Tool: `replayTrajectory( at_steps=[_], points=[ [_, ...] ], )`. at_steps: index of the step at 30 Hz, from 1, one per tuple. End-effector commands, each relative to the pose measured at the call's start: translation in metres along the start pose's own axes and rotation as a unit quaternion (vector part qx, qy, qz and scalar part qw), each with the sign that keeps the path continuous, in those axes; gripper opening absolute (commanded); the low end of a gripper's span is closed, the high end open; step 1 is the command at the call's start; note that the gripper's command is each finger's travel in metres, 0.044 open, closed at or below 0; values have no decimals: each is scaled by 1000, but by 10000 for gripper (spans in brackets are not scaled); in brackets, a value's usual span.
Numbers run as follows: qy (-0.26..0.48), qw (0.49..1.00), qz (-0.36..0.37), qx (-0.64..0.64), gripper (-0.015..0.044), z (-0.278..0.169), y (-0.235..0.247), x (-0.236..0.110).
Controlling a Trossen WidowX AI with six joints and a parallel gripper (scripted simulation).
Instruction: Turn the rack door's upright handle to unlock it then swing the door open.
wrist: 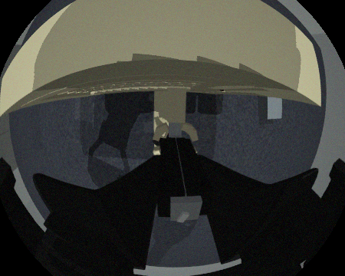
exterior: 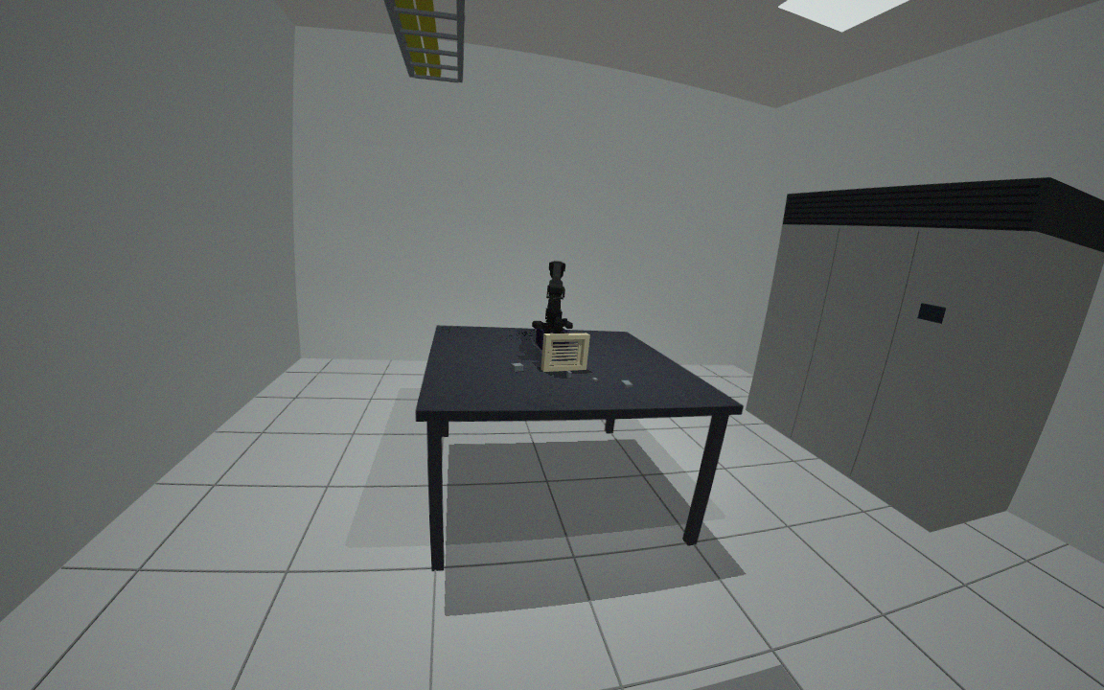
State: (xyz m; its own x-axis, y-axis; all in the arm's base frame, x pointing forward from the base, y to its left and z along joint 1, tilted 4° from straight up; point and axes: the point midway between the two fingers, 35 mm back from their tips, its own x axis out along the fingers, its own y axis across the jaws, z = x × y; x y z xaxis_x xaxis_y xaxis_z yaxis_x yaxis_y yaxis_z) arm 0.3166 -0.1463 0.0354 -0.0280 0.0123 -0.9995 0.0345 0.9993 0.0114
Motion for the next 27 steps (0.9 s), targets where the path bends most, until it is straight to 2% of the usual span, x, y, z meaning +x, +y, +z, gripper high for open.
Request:
replayTrajectory(
  at_steps=[1, 8, 14, 20, 27],
  points=[
    [4, 1000, 0, -1, 23, -1, 0, 3],
    [4, 991, -1, 133, 23, -1, 0, 3],
    [4, 961, -1, 278, 23, -1, 0, 3],
    [4, 909, -2, 416, 23, -1, 0, 3],
    [4, 824, -3, 566, 23, -1, 0, 3]
  ],
)
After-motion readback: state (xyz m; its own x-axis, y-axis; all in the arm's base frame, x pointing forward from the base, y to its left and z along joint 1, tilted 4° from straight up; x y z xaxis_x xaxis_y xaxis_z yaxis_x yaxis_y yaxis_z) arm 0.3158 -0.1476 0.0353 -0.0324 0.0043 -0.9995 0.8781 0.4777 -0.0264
